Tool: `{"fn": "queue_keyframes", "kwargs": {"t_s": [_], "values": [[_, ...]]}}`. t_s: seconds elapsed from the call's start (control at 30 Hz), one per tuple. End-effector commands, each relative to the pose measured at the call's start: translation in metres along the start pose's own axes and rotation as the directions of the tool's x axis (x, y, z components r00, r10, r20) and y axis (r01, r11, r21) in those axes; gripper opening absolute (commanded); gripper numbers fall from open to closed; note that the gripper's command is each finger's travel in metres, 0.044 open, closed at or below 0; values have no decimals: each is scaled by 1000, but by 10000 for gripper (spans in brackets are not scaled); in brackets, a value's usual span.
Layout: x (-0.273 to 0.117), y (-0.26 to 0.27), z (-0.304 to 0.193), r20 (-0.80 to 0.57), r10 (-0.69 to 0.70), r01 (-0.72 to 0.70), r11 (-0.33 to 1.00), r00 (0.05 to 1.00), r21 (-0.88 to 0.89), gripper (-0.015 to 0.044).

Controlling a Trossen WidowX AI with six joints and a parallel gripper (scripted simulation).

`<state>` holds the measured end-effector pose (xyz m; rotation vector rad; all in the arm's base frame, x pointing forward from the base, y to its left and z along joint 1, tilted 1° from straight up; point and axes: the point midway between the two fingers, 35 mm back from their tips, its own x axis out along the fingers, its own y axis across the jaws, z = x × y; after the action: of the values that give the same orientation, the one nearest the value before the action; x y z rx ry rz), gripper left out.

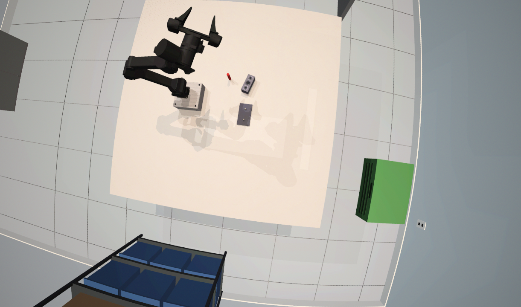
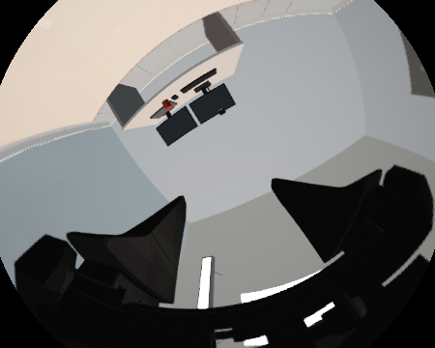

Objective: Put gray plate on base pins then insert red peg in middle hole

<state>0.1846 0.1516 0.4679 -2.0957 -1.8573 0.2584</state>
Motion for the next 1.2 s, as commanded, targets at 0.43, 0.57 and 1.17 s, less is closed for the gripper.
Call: {"fn": "queue_keyframes", "kwargs": {"t_s": [0.43, 0.57, 1.17], "values": [[19, 174, 32, 69, 453, -242, 336, 889, 910, 440], [18, 217, 67, 210, 559, -259, 8, 802, 966, 440], [-46, 281, 262, 910, 414, 93, -906, -9, 413, 440]]}}
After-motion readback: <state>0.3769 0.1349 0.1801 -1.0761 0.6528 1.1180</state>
